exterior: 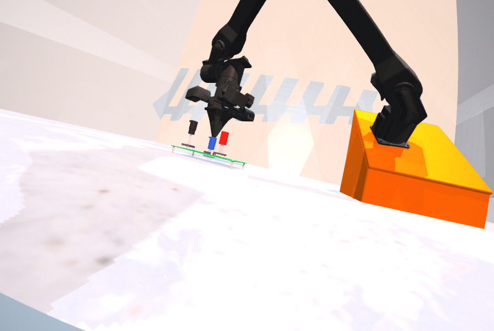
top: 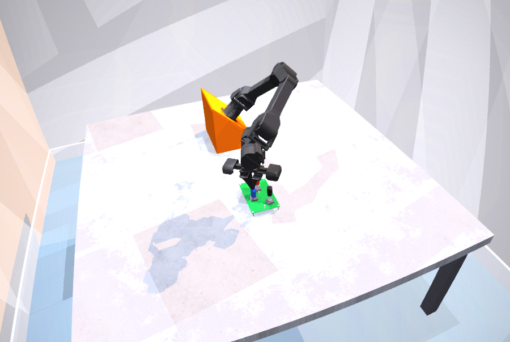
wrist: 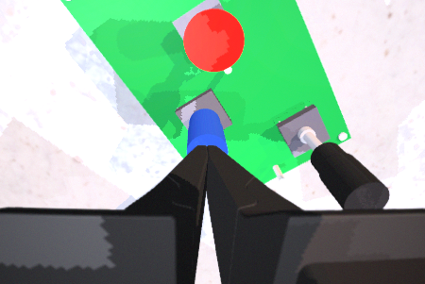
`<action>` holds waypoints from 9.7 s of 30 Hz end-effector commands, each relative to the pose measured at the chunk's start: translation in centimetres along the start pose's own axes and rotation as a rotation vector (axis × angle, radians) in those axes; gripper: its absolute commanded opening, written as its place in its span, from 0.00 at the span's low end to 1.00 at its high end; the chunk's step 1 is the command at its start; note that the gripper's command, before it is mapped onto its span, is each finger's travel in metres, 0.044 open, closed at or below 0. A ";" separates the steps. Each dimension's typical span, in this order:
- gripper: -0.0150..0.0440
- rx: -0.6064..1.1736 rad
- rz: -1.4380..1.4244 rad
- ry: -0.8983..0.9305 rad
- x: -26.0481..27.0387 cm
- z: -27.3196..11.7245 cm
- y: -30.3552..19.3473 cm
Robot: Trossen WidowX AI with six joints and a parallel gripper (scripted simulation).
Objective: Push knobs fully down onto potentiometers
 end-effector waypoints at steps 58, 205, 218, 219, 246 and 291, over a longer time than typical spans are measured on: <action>0.25 -0.020 -0.028 0.011 -0.4 1.7 0.0; 0.25 -0.006 1.655 0.024 -6.5 -2.9 0.3; 0.25 -0.006 1.655 0.024 -6.5 -2.8 0.3; 0.25 -0.006 1.655 0.024 -6.5 -2.8 0.3; 0.25 -0.006 1.655 0.024 -6.5 -2.0 0.3; 0.25 -0.007 1.655 0.024 -6.4 -0.1 0.3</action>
Point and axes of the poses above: the point midway between the two fingers, 35 mm back from their tips, its own z axis out along the fingers, its own x axis across the jaws, y = z × x, the point moved 6 cm from there along -z, back along the fingers, and after that the axes turned 8 degrees about z, right-handed, at the moved point
